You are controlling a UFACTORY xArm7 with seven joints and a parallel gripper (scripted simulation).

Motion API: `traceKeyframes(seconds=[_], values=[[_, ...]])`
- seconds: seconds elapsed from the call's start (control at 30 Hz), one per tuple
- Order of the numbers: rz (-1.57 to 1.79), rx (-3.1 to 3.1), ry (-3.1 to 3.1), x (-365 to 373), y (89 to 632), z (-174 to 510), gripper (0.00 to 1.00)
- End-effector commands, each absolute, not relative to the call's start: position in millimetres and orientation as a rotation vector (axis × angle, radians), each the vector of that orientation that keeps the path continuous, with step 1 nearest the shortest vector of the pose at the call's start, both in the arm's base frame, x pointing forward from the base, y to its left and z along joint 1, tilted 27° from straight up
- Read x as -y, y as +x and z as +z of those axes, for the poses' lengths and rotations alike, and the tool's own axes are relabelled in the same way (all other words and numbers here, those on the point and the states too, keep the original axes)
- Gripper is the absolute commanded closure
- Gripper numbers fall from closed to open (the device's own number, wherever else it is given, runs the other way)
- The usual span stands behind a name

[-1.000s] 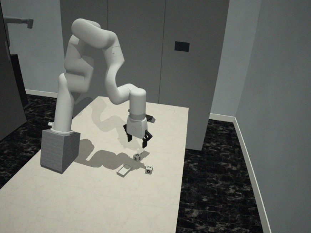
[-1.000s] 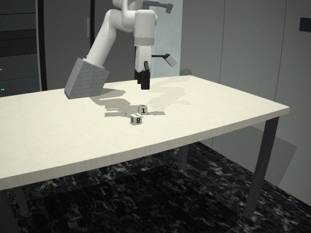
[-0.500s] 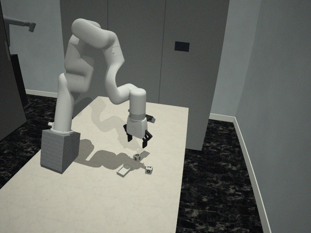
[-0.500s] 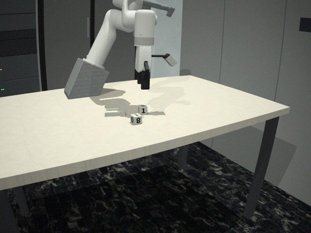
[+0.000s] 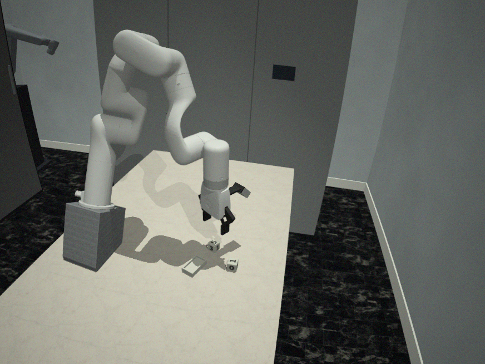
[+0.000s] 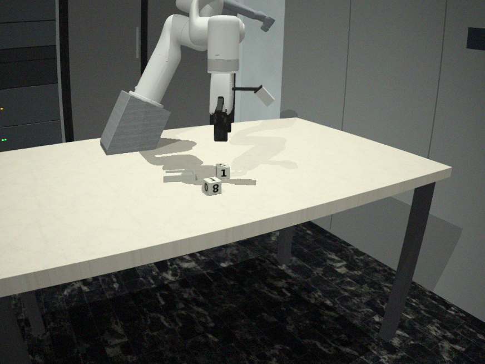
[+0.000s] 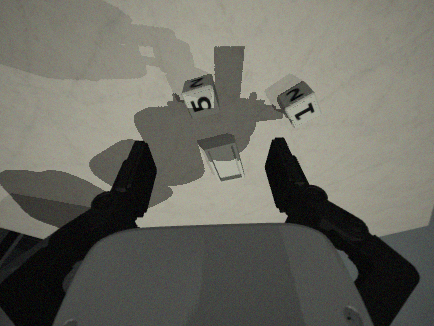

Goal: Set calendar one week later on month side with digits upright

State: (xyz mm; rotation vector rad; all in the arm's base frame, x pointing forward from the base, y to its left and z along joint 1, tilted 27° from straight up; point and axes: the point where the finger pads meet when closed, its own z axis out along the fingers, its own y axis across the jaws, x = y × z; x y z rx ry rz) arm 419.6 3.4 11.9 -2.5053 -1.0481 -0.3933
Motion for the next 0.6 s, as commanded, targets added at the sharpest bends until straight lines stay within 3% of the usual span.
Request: traceKeyframes(seconds=[0.0, 0.57], values=[[-0.331, 0.825, -2.572, 1.2, 425.2, 10.2, 0.0], [-0.199, 0.269, -2.648, 10.4, 435.7, 3.8, 0.0]])
